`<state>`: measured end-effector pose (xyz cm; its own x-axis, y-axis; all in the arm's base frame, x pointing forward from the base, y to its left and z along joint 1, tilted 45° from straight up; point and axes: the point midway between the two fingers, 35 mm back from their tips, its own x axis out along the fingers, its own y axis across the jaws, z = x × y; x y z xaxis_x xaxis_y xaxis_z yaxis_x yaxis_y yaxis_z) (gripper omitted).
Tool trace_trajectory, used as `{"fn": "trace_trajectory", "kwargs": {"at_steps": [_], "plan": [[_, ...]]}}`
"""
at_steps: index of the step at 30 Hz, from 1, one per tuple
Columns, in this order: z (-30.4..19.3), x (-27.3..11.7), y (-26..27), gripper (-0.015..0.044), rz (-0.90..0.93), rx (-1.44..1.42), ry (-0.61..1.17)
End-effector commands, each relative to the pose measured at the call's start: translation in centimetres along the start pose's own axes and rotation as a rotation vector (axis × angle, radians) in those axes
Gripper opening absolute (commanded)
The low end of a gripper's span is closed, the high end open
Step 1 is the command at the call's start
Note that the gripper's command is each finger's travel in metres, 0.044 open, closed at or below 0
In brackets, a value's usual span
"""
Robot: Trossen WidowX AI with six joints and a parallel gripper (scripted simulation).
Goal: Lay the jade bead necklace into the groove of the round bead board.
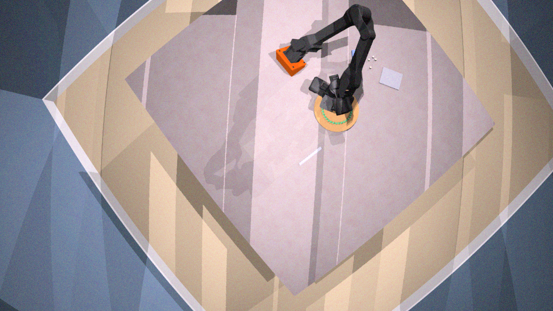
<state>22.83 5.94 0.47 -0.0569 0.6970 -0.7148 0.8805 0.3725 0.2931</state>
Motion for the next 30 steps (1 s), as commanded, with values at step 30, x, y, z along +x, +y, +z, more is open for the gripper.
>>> {"fn": "trace_trajectory", "kwargs": {"at_steps": [30], "plan": [[0.08, -0.93, -0.06, 0.0387, -0.002, -0.003, 0.003]]}}
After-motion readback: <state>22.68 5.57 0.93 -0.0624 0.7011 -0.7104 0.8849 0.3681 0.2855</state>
